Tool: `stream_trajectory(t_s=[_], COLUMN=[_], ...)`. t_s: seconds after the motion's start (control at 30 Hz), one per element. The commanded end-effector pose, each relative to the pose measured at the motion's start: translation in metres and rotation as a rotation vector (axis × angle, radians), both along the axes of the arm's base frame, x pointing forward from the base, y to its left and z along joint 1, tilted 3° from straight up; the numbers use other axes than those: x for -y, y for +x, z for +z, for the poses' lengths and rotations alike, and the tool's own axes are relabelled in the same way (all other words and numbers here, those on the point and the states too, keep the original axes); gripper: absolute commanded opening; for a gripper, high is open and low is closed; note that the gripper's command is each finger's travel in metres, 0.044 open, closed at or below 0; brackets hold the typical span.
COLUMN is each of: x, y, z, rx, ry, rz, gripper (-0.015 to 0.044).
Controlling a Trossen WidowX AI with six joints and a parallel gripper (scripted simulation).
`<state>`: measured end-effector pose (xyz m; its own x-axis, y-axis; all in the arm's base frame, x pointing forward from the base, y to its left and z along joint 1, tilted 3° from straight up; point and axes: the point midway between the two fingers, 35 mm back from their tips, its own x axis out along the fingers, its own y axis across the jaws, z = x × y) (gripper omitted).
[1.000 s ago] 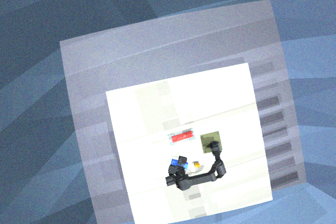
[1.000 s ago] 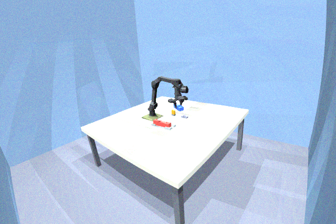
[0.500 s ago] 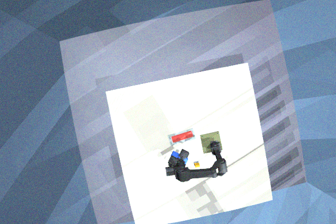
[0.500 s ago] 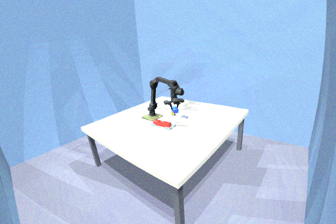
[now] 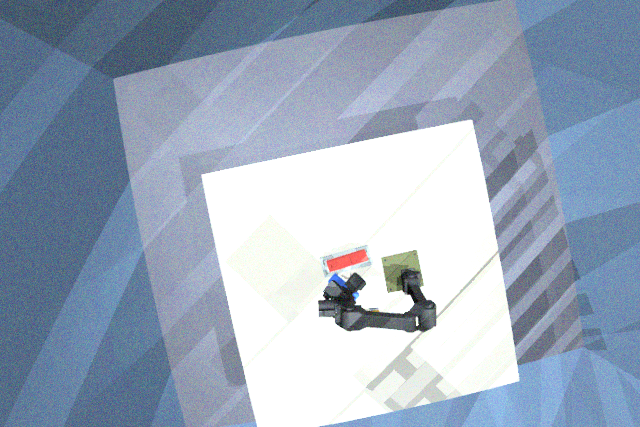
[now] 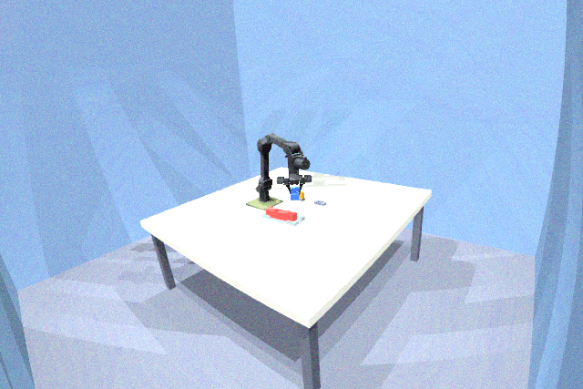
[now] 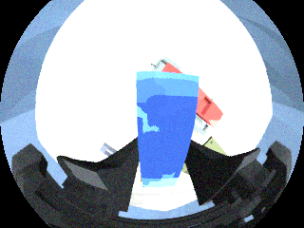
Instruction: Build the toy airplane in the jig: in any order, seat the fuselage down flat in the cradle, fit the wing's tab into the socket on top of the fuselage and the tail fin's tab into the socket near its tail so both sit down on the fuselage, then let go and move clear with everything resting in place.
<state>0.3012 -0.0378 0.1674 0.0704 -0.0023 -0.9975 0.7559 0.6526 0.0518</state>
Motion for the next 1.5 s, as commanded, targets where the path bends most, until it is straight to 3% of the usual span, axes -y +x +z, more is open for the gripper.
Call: stream_trajectory(t_s=[0.0,1.07,1.3,1.47], x=[0.012,0.087,0.087,0.087], y=[-0.006,-0.061,-0.060,-0.060], z=[-0.001,-0.024,-0.024,-0.024], rx=[0.007,0.009,0.009,0.009], ry=[0.009,0.037,0.037,0.037], rz=[-0.073,-0.562,-0.562,-0.562], gripper=[0.0000,0.0000,0.0184,0.0195])
